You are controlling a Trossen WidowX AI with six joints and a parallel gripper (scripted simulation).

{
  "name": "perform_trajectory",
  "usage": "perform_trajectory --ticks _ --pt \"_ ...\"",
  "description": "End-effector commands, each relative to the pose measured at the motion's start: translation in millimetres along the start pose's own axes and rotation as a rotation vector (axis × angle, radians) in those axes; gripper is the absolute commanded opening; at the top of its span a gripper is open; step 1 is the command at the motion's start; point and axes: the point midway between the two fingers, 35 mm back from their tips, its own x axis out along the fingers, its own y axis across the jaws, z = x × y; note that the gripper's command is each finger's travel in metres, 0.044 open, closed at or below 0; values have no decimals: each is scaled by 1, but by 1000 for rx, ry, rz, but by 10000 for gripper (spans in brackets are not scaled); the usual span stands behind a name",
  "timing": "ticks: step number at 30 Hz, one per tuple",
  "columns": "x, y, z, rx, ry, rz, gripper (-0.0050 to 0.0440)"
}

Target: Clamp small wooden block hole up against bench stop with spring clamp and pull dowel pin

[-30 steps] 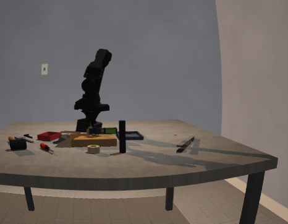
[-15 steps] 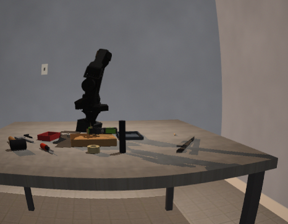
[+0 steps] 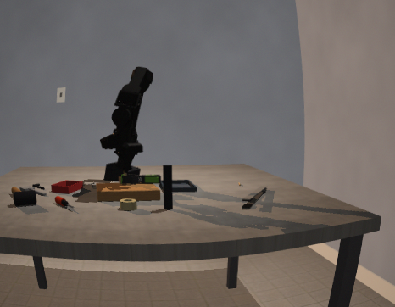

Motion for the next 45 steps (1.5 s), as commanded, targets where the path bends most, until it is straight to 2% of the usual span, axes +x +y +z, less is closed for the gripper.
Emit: perform_trajectory --ticks 1,4,19,29,36,45 --pt "-3 0 0 115 -4 5 0" --pt "-3 0 0 145 -4 5 0" --pt "-4 0 0 627 -3 6 0" --pt "-4 0 0 851 -2 7 0" --pt "-4 0 0 944 -2 7 0" --pt "-5 0 0 945 -2 7 0"
